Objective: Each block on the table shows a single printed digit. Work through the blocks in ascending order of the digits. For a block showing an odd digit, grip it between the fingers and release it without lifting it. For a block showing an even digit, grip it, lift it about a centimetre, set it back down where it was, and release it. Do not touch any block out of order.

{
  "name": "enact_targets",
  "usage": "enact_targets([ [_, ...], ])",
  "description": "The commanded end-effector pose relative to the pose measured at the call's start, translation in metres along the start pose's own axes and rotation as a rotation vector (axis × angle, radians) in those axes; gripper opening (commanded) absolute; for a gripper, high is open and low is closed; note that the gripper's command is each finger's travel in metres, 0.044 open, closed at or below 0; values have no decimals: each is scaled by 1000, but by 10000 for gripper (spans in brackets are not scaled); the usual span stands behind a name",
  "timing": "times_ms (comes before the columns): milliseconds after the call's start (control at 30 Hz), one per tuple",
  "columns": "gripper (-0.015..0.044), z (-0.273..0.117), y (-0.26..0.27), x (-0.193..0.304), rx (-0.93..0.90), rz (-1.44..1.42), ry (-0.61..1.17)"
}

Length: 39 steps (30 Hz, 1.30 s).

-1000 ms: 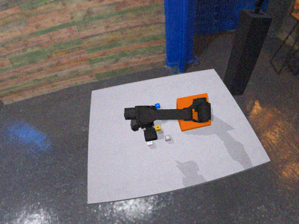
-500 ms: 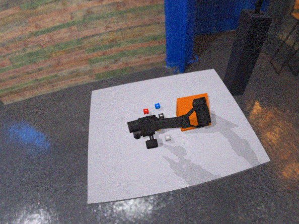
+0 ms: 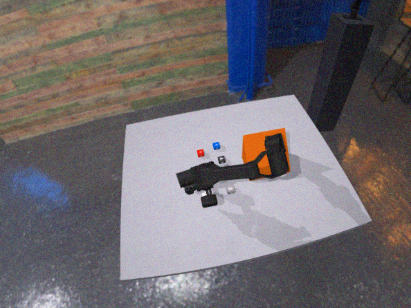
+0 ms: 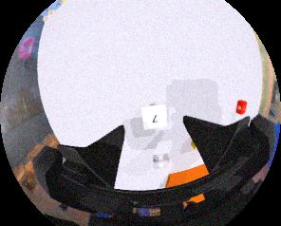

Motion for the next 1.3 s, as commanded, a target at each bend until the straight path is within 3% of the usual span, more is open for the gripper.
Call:
enact_targets([
  [0,400,10,-3,1,5,12,12],
  [133,400,14,-3,2,5,13,13],
  [500,120,14,-3,2,5,13,13],
  [1267,120,14,-3,2,5,13,13],
])
Point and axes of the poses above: the point midway between the two fingers, 35 mm back from their tips, its own z axis out along the fingers, its own y axis across the jaws, x = y × z, the point moved 5 cm from there along -z, back along the fingers, and after that the axes turned 14 degrees about z, right-handed, at the moved point
